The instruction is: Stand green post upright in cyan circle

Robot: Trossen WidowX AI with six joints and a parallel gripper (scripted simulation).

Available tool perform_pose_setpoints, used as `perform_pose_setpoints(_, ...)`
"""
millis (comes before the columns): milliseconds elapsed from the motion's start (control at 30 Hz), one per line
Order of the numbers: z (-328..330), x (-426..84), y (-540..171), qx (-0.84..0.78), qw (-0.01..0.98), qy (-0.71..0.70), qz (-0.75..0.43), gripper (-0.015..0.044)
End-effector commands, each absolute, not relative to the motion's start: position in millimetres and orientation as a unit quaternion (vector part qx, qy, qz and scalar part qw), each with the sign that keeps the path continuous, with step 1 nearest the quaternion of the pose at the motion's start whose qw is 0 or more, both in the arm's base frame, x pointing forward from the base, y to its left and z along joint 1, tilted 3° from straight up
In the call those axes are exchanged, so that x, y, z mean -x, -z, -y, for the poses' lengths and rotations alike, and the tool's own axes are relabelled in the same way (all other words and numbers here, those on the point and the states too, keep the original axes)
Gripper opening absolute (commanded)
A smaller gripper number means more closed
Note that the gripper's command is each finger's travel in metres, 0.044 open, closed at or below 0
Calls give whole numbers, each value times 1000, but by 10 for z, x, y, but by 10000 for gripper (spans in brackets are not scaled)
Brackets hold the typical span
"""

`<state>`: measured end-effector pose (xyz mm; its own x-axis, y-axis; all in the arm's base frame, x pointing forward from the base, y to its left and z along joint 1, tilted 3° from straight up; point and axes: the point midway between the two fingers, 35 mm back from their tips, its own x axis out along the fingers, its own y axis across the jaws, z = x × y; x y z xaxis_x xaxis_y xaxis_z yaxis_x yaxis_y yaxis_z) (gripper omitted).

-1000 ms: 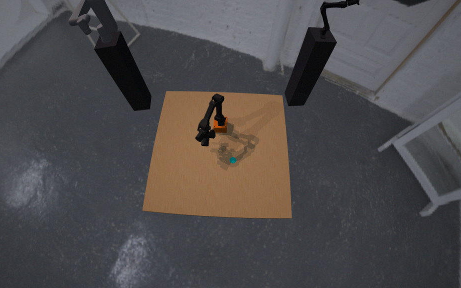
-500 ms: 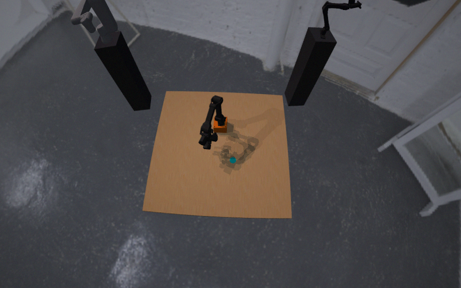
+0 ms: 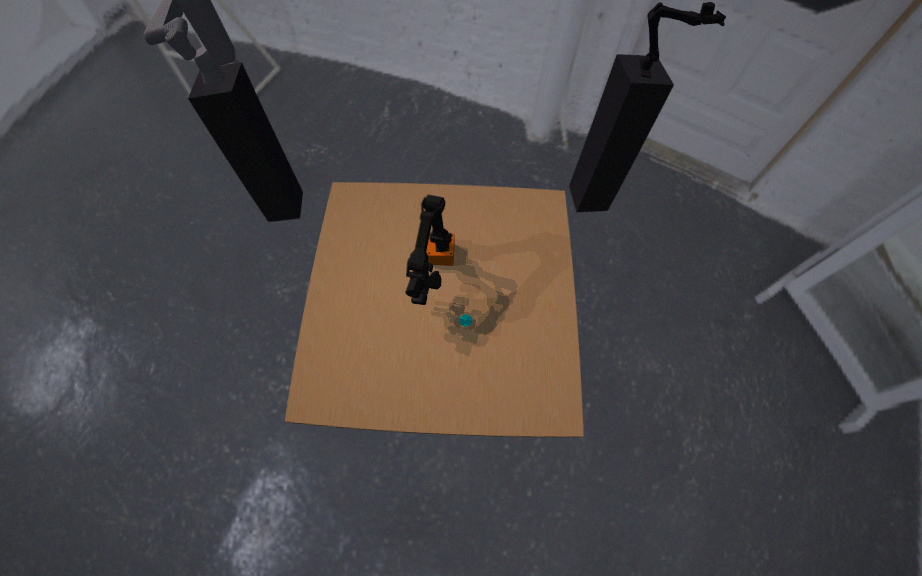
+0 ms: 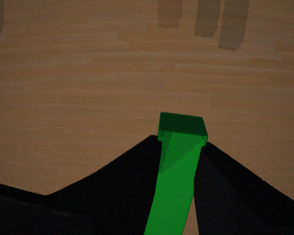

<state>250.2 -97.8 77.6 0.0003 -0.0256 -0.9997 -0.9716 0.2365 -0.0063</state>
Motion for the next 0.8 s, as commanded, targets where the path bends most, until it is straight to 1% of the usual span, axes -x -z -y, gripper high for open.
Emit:
perform_pose_setpoints(0,920,-2583,-782,439,554,-427,-563,23)
perform_pose_setpoints(767,503,-2978,-821,416,572,-402,-582,23)
